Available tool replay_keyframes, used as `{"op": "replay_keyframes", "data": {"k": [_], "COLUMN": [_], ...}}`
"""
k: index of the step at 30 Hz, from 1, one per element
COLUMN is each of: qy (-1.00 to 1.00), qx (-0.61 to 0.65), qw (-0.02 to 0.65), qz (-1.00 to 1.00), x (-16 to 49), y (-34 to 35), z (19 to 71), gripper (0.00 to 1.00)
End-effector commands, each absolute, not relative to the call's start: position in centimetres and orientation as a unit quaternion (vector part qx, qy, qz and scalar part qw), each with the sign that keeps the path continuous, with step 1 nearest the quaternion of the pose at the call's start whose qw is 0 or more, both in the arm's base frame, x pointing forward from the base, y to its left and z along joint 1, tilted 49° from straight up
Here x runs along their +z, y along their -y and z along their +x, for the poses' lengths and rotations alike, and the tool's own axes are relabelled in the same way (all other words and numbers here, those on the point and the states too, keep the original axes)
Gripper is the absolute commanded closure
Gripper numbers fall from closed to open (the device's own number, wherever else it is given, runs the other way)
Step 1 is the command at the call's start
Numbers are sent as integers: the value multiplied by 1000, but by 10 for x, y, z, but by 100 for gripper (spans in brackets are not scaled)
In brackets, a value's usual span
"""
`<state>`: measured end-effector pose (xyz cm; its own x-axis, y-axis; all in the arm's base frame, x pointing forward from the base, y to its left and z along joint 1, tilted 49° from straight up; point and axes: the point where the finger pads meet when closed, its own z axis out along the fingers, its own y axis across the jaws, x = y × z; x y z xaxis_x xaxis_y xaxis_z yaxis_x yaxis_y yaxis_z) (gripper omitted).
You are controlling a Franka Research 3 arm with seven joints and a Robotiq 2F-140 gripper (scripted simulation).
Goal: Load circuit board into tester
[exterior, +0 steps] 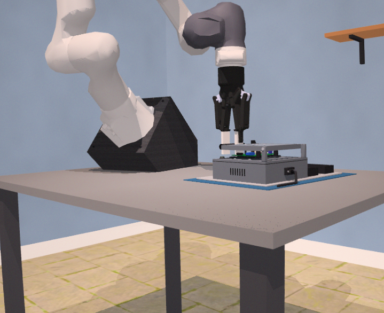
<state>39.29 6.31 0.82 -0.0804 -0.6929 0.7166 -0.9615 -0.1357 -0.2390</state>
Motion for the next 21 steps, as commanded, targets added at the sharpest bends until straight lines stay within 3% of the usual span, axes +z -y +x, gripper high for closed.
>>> {"op": "replay_keyframes", "data": {"k": [1, 21], "qy": [631, 631], "qx": [375, 375], "qw": [178, 178], "qz": [655, 655], "x": [8, 16], "y": [-63, -72], "z": [394, 391], "gripper": [70, 70]}}
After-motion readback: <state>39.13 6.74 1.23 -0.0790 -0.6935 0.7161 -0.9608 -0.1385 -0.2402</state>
